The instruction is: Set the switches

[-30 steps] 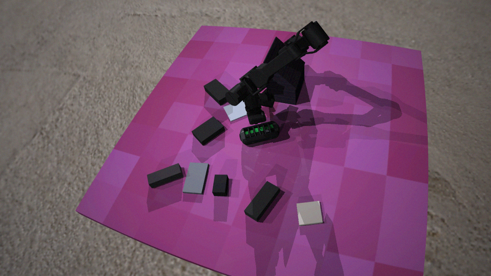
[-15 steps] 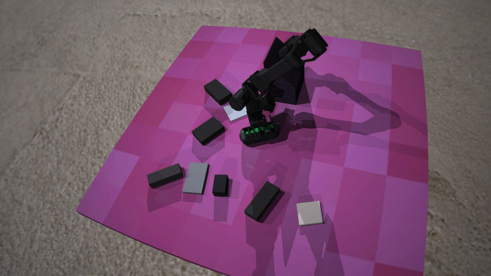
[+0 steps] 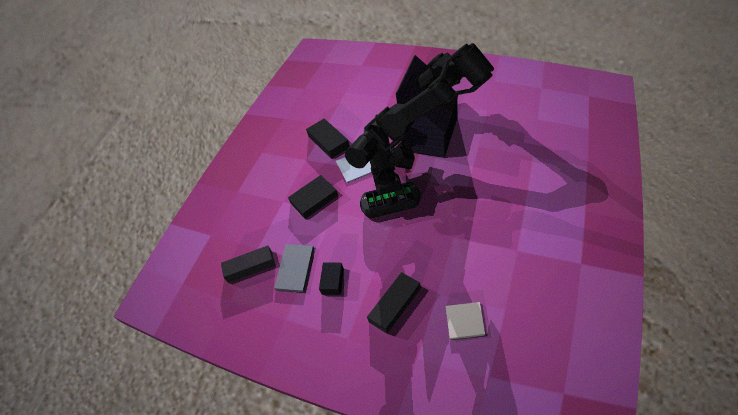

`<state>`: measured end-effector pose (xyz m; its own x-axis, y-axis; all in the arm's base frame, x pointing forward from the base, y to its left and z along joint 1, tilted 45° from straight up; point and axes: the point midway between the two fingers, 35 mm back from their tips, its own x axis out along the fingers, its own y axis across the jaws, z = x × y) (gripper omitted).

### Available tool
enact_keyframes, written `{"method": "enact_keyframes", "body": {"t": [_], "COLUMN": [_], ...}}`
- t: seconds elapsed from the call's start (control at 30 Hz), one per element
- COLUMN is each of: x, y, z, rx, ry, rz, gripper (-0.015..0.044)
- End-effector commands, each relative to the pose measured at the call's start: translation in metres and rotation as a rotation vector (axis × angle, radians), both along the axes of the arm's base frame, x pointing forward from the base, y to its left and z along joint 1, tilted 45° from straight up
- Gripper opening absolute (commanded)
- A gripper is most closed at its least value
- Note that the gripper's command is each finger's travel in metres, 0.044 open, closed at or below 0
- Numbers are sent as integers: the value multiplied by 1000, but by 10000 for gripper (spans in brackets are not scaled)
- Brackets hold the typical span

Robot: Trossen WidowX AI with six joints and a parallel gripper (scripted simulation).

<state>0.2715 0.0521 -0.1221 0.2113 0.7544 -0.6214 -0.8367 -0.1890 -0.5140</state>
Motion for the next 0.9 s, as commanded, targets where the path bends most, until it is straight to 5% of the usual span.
{"method": "enact_keyframes", "body": {"t": [0.0,0.87], "x": [2,3], "y": [1,-32], "z": [1,36], "rx": [4,-62], "ry": [-2,87], "rz": [0,70], "gripper": [0,0]}}
